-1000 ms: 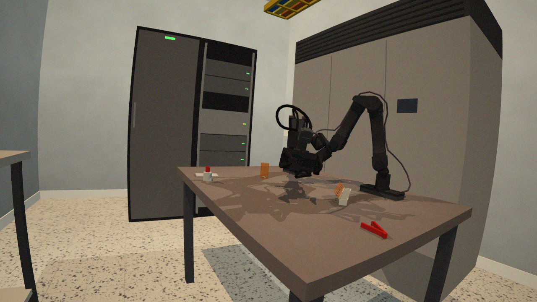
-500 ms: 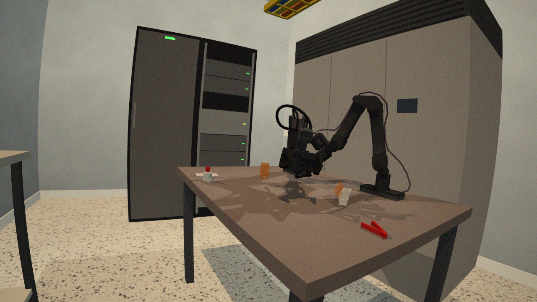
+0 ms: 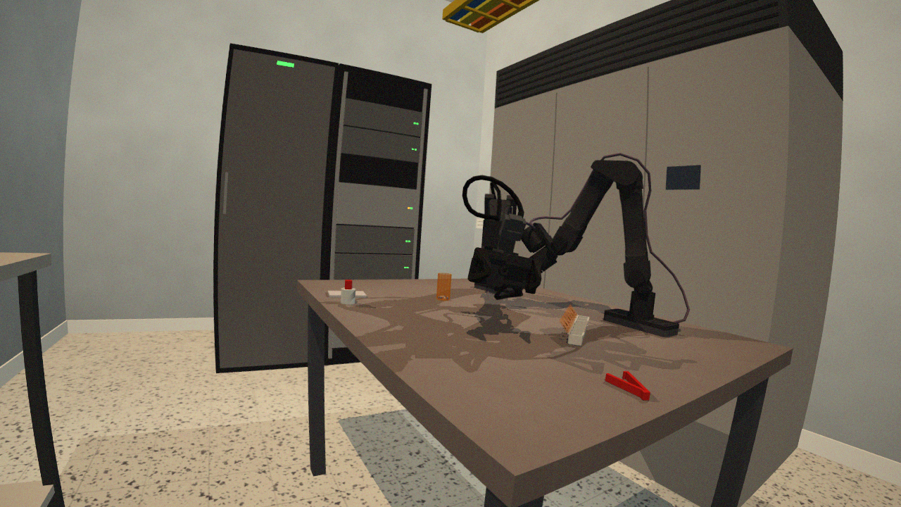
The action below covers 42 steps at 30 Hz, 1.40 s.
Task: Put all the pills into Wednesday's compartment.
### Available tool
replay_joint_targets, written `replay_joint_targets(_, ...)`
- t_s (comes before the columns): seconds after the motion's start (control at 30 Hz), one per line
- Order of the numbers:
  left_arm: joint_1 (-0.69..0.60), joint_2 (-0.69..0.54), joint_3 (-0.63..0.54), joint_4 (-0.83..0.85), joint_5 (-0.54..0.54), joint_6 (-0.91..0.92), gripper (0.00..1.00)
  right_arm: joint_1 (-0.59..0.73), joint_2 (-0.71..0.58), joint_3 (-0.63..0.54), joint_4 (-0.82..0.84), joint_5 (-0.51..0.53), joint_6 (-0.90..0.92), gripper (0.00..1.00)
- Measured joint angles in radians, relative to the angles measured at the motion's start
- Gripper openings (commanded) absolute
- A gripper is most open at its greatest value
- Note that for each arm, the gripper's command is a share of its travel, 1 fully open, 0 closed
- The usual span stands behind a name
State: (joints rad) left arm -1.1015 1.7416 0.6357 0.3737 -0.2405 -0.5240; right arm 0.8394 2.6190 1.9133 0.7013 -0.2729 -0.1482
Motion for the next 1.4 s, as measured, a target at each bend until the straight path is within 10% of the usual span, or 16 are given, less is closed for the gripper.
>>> replay_joint_targets(0.6, 0.000, 0.000, 0.000, 0.001, 0.000, 0.000, 0.65, -0.033, -0.065, -0.057, -0.089, 0.023, 0.014, 1.00)
replay_joint_targets(1.4, 0.097, 0.169, 0.031, 0.429, -0.018, 0.121, 0.65, -0.552, -0.942, -0.523, -0.439, 0.206, 0.102, 1.00)
